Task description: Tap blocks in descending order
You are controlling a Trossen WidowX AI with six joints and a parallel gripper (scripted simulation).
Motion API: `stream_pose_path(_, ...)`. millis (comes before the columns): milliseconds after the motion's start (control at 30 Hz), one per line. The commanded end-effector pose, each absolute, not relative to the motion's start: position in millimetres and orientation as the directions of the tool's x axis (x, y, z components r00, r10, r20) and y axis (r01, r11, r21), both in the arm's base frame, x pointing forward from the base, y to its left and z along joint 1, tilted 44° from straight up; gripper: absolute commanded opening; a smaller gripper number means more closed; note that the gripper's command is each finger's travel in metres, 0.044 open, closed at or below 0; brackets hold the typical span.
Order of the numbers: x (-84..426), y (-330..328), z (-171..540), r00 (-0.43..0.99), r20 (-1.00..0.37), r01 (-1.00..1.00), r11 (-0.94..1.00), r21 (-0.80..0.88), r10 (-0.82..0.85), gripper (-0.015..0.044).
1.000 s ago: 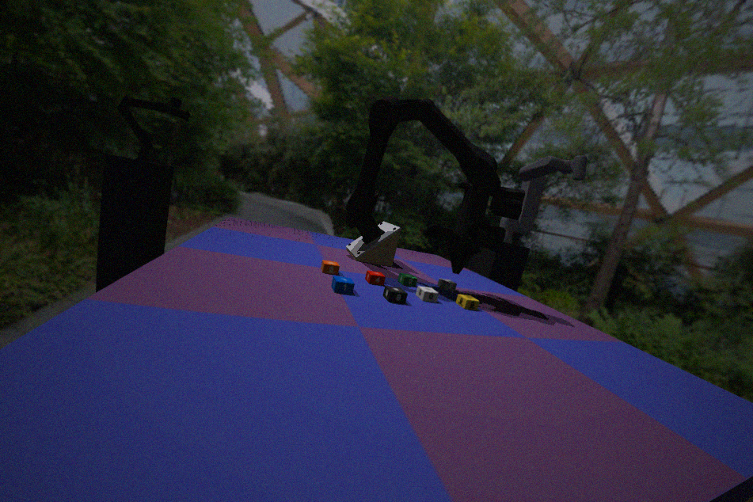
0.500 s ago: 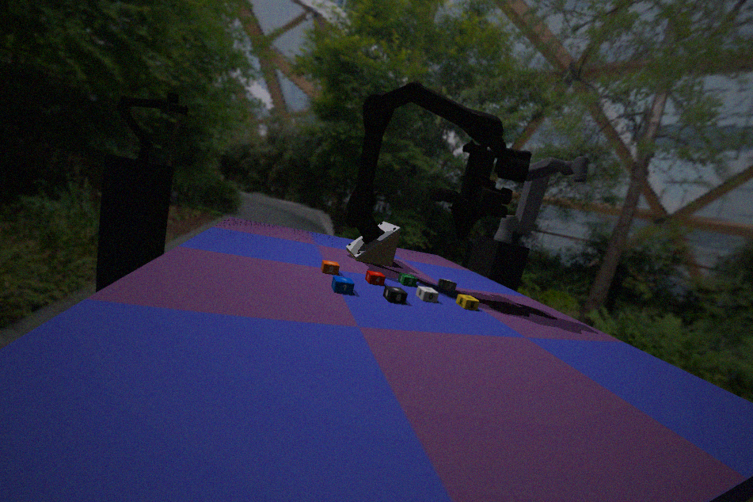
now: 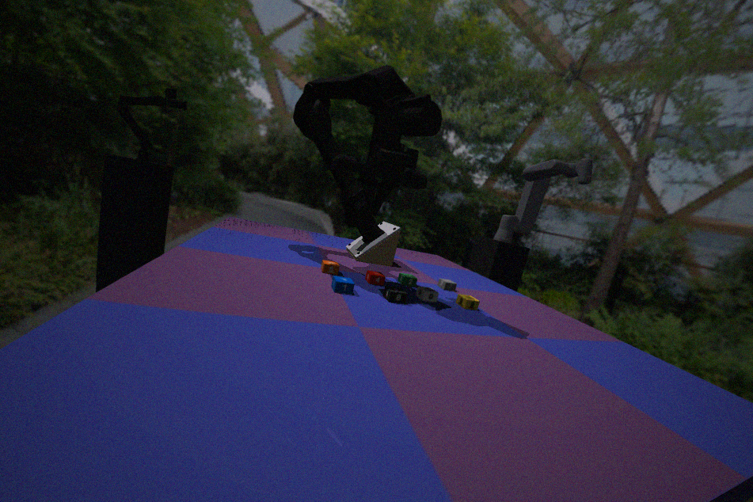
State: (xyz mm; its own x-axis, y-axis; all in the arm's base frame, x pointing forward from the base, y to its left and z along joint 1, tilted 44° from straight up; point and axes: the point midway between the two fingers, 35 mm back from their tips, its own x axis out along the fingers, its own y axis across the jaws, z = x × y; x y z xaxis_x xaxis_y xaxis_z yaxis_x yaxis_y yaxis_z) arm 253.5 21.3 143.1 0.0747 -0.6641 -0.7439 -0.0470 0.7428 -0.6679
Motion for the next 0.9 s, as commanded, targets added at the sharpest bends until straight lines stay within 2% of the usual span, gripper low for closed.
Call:
stream_pose_path(0, 227.9, -26.9, 175.7, 0.059, -0.718, -0.052, 0.716, -0.696, -0.693, 0.0020)
stream_pose_path(300, 225.5, -32.4, 176.8, 0.057, -0.716, -0.052, 0.714, -0.698, -0.696, 0.0020)
stream_pose_path(533, 229.8, -86.1, 122.8, 0.059, -0.714, -0.051, 0.713, -0.700, -0.697, 0.0020)
stream_pose_path(867, 230.0, -90.3, 118.6, 0.059, -0.714, -0.050, 0.712, -0.700, -0.698, 0.0020)
